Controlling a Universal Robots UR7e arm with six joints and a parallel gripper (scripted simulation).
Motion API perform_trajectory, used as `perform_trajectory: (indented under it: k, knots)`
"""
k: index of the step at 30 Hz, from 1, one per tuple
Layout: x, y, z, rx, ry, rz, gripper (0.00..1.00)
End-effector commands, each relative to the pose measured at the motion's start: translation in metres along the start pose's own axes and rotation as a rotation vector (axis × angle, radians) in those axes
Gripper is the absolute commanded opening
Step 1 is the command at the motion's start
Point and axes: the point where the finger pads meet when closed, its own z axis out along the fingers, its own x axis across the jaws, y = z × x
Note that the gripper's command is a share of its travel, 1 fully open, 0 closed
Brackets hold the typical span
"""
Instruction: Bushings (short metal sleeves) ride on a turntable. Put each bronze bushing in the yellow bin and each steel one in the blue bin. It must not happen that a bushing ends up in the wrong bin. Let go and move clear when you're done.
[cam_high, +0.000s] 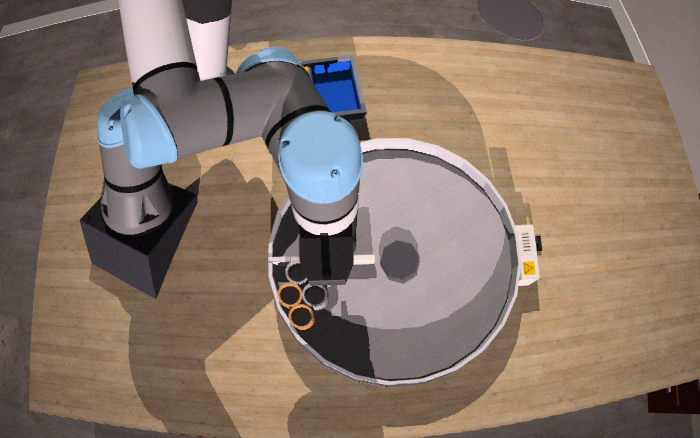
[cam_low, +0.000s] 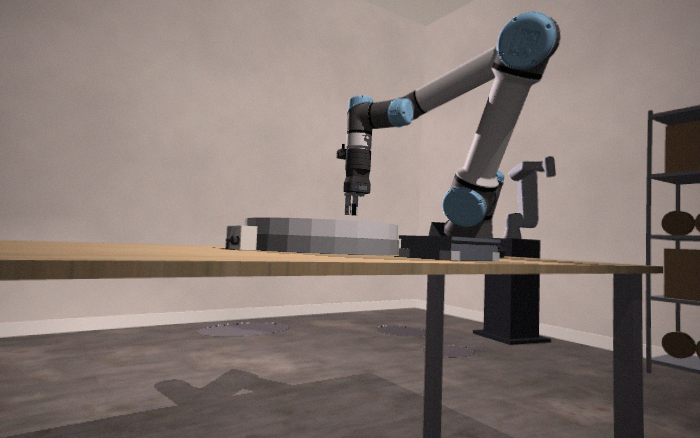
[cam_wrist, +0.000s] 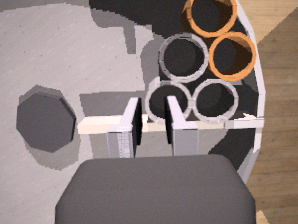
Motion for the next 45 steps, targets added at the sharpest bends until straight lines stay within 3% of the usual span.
perform_trajectory:
  k: [1, 45]
  knots:
    - [-0.0003, -0.0006, 0.0122, -0.001, 0.000, 0.001, 0.45]
    - [-0.0011, -0.0016, 0.0166, 0.003, -0.002, 0.000, 0.45]
